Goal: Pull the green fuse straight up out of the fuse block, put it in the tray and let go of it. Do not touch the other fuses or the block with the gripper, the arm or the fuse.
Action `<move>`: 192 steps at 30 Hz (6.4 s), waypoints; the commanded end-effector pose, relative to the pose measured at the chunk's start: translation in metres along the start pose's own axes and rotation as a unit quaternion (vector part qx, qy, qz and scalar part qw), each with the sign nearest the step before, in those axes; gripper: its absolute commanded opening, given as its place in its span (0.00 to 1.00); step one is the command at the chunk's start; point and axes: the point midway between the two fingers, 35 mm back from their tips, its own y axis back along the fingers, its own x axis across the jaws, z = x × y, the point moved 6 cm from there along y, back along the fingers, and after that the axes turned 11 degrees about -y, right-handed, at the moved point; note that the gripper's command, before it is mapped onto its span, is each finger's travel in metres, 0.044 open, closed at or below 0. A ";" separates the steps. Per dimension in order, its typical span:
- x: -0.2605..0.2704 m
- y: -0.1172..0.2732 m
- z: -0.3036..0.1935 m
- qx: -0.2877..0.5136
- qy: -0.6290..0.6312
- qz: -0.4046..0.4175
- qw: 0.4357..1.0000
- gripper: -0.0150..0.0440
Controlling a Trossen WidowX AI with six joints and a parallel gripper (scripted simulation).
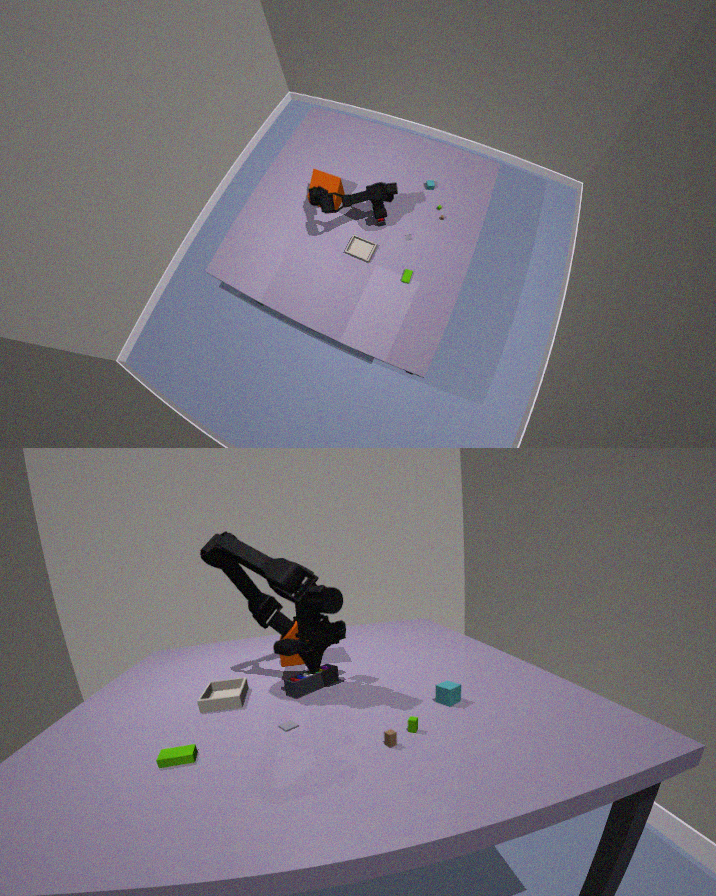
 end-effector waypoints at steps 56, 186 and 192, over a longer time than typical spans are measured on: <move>0.000 0.026 0.001 -0.001 0.001 0.000 1.000 0.25; -0.211 0.062 -0.093 0.001 0.002 -0.005 1.000 0.81; -0.211 0.060 -0.093 0.001 0.004 -0.003 1.000 0.81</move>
